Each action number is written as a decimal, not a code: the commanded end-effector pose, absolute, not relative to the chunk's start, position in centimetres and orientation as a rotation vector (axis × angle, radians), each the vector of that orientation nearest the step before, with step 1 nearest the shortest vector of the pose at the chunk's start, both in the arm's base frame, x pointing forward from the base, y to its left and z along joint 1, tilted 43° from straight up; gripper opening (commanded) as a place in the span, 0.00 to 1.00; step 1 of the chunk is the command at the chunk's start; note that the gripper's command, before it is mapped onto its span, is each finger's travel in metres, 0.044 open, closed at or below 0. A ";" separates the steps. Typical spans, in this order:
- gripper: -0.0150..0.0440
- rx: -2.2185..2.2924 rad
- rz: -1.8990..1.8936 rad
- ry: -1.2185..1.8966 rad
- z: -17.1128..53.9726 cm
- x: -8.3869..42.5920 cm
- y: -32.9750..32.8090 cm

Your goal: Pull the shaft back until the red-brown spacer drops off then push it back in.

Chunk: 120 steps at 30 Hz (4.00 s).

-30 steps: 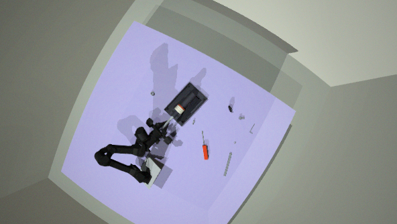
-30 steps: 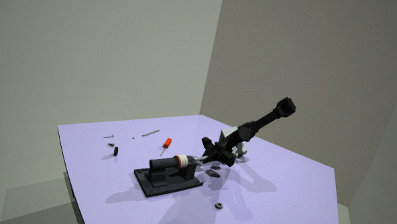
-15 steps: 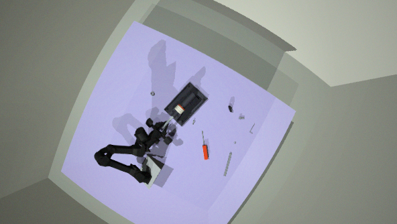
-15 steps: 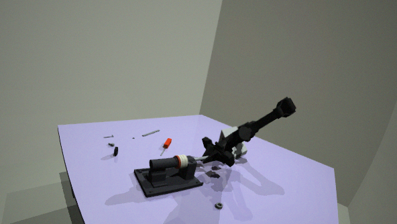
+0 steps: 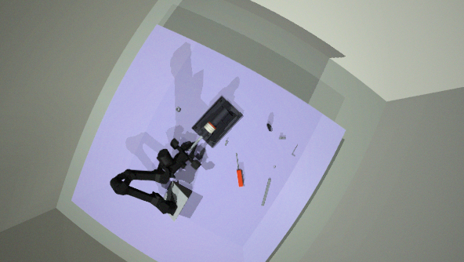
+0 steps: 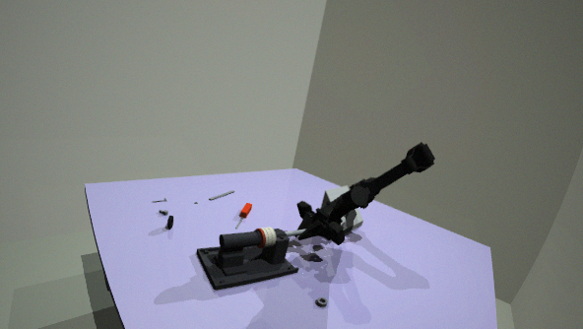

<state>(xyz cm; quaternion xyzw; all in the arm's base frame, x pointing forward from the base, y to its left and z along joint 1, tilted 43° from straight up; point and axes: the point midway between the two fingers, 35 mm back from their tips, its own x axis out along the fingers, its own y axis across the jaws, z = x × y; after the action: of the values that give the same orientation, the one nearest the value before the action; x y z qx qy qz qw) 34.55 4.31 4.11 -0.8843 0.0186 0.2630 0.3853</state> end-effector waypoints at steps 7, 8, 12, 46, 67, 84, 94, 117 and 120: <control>0.25 -2.248 0.670 0.044 4.2 34.4 4.4; 0.25 -2.248 0.670 0.044 4.2 34.4 4.4; 0.25 -2.248 0.670 0.044 4.2 34.4 4.4; 0.25 -2.248 0.670 0.044 4.2 34.0 4.5; 0.25 -2.248 0.670 0.044 4.3 33.8 4.5; 0.25 -2.248 0.670 0.044 4.3 33.7 4.5; 0.25 -2.248 0.670 0.044 4.3 33.6 4.6; 0.25 -2.248 0.670 0.044 4.3 33.3 4.6; 0.25 -2.248 0.670 0.044 4.3 33.3 4.6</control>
<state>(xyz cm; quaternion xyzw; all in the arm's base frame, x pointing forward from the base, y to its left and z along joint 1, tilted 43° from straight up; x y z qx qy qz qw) 33.37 4.55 4.26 -0.8842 0.0187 0.2634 0.3854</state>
